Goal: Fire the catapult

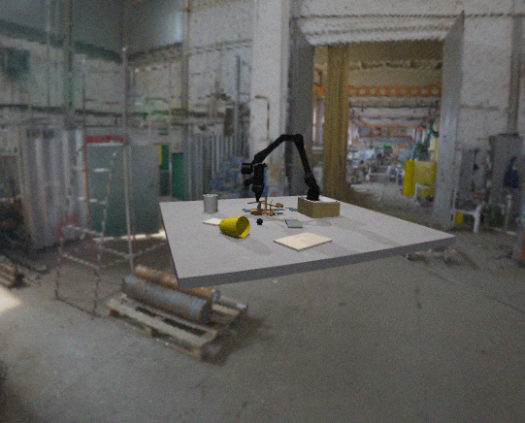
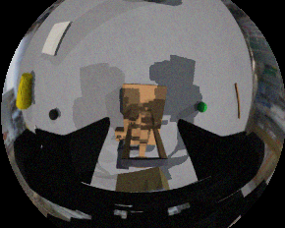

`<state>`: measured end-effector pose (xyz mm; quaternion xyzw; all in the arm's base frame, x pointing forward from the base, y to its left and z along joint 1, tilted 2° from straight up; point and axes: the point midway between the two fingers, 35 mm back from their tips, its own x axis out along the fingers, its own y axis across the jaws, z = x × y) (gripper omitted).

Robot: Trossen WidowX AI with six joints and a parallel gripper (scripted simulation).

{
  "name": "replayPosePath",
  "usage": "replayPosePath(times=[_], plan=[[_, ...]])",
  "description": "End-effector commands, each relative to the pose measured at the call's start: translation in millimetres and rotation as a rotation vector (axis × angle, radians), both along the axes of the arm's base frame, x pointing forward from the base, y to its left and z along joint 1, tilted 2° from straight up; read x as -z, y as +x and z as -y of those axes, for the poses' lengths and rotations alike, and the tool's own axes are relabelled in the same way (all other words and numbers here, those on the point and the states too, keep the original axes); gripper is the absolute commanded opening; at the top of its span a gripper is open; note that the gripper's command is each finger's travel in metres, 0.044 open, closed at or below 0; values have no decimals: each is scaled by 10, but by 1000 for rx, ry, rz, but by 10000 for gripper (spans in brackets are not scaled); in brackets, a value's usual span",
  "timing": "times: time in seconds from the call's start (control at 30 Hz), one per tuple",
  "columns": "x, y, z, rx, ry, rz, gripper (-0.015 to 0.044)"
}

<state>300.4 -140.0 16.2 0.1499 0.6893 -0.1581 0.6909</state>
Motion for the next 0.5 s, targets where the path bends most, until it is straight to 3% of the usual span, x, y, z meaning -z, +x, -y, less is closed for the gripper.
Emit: replayPosePath(times=[0.0, 0.47], plan=[[96, -7, 4, 5, 1, -8, 440], [324, -16, 9, 5, 1, -8, 440]])
